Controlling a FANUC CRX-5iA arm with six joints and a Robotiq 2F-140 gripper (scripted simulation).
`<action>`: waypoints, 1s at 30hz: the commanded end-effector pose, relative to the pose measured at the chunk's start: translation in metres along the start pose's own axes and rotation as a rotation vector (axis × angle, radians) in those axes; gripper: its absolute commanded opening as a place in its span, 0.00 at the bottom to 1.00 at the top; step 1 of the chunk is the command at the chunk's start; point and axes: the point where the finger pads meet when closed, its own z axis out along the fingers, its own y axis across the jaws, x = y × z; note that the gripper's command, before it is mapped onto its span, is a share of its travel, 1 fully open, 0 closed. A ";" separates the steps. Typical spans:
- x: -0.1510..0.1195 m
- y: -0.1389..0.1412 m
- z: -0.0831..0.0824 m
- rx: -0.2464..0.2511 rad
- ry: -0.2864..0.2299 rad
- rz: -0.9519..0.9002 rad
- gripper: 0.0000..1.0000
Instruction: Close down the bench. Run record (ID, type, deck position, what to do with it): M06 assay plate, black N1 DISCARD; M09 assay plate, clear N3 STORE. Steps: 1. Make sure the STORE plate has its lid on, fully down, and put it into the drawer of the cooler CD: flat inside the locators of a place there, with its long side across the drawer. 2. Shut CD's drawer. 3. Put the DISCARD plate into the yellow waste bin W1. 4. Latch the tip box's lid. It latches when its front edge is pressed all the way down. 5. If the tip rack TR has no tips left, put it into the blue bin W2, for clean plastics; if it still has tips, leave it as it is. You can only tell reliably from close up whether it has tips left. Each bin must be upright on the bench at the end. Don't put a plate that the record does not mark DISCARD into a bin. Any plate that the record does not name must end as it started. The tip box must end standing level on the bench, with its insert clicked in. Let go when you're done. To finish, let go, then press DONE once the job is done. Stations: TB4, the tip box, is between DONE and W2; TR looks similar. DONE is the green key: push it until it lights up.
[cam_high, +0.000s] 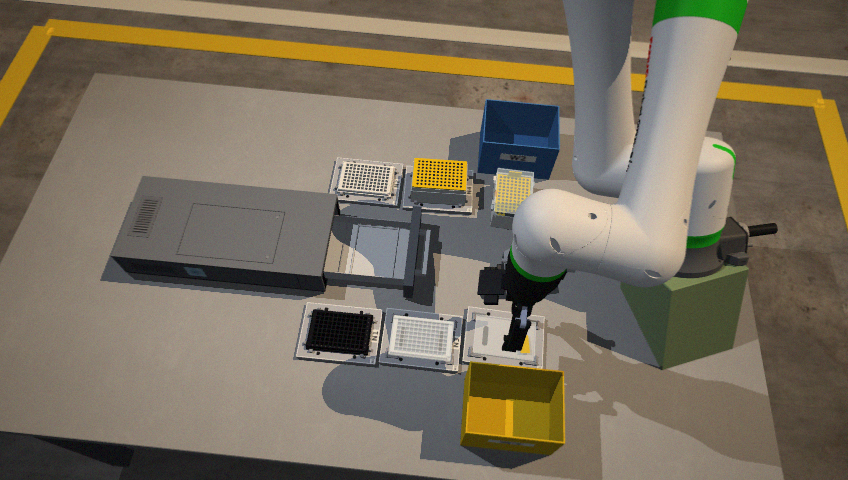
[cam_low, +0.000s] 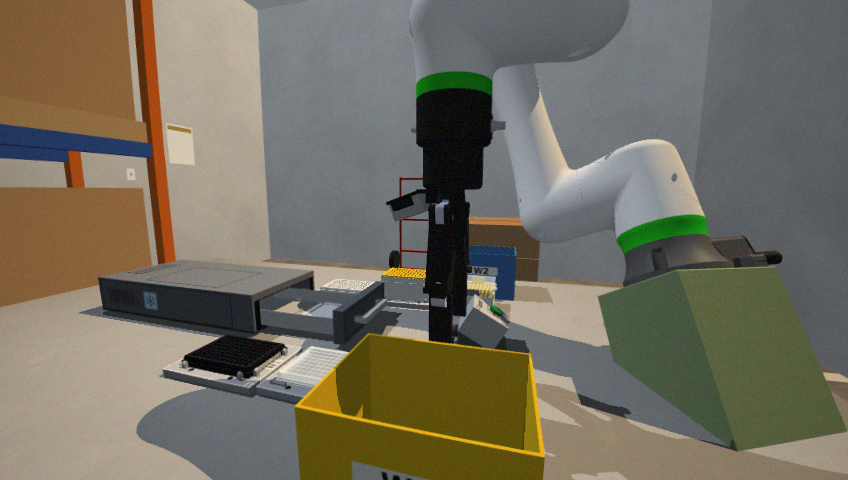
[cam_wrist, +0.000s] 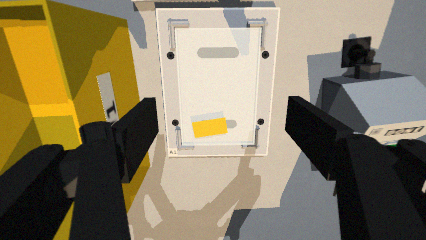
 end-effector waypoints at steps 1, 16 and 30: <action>0.000 0.000 0.003 0.001 0.001 0.000 0.70; 0.000 -0.001 0.020 0.001 0.001 0.000 0.70; 0.000 -0.001 0.036 0.001 0.001 0.000 0.70</action>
